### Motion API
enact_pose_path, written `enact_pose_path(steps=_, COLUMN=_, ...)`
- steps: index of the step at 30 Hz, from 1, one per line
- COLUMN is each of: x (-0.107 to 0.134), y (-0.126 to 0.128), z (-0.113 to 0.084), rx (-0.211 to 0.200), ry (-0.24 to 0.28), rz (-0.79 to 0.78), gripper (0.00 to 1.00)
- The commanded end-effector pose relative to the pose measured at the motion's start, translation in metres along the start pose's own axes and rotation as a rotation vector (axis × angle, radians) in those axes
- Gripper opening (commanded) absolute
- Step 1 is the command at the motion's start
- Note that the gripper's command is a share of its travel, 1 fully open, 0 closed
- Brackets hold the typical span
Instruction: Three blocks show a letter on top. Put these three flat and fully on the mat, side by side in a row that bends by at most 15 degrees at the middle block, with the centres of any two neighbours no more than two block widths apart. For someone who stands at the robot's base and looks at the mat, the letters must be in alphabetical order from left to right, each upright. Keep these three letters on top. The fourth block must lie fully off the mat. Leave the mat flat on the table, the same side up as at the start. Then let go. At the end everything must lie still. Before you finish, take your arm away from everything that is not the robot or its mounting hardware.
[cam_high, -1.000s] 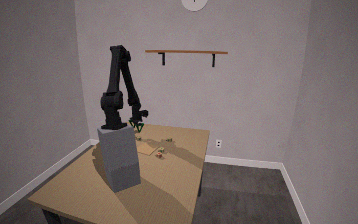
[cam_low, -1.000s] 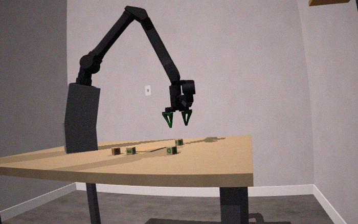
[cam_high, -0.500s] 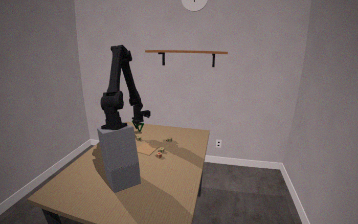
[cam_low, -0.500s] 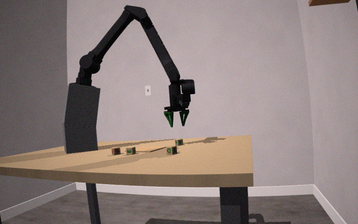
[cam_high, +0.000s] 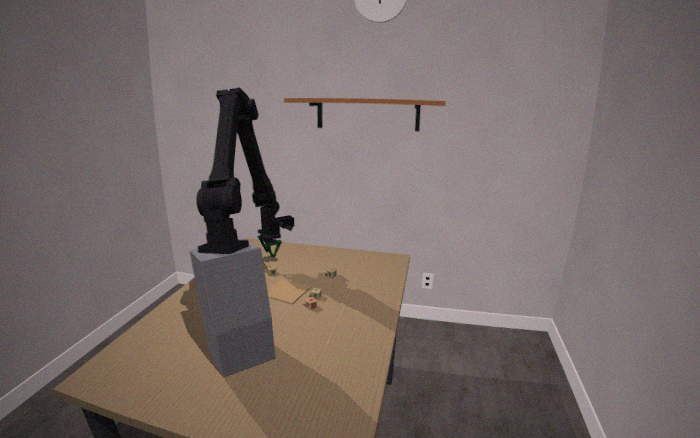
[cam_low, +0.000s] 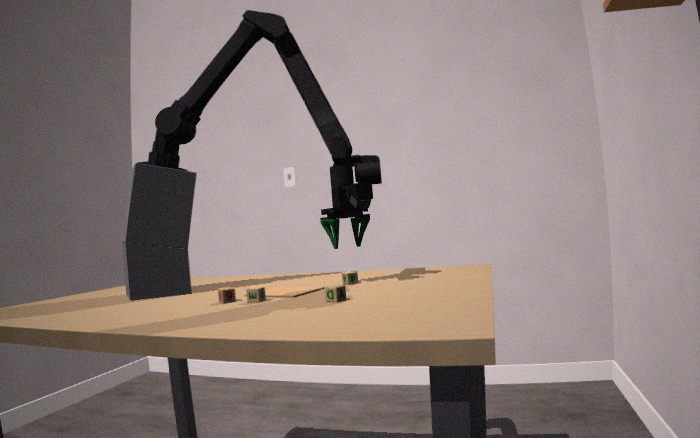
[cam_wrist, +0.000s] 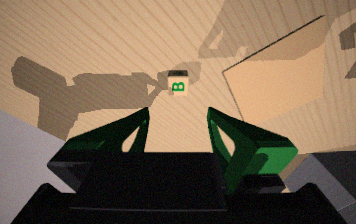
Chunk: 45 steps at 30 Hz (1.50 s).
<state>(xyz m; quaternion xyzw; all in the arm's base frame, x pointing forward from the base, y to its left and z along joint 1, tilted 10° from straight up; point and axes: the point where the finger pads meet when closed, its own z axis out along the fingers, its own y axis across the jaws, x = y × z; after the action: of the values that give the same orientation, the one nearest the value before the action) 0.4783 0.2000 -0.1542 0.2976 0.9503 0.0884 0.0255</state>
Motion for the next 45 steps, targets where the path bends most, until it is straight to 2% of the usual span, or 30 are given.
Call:
enact_pose_path(steps=1, x=-0.005, y=0.005, z=-0.009, rx=-0.011, ry=-0.011, rz=0.011, gripper=0.65)
enact_pose_path(steps=10, x=-0.005, y=0.004, z=-0.008, rx=-0.01, ry=-0.011, rz=0.011, gripper=0.65)
enact_pose_path(steps=15, x=-0.004, y=0.002, z=0.003, rx=-0.002, ry=-0.005, rz=0.012, gripper=0.65)
enact_pose_path(steps=20, x=-0.009, y=0.014, z=0.004, rx=-0.024, ry=-0.02, rz=0.007, gripper=0.65)
enact_pose_path(steps=24, x=-0.01, y=0.015, z=0.005, rx=-0.026, ry=-0.021, rz=0.005, gripper=0.65)
enact_pose_path(steps=45, x=-0.007, y=0.016, z=0.034, rx=-0.024, ry=-0.019, rz=-0.001, gripper=0.65)
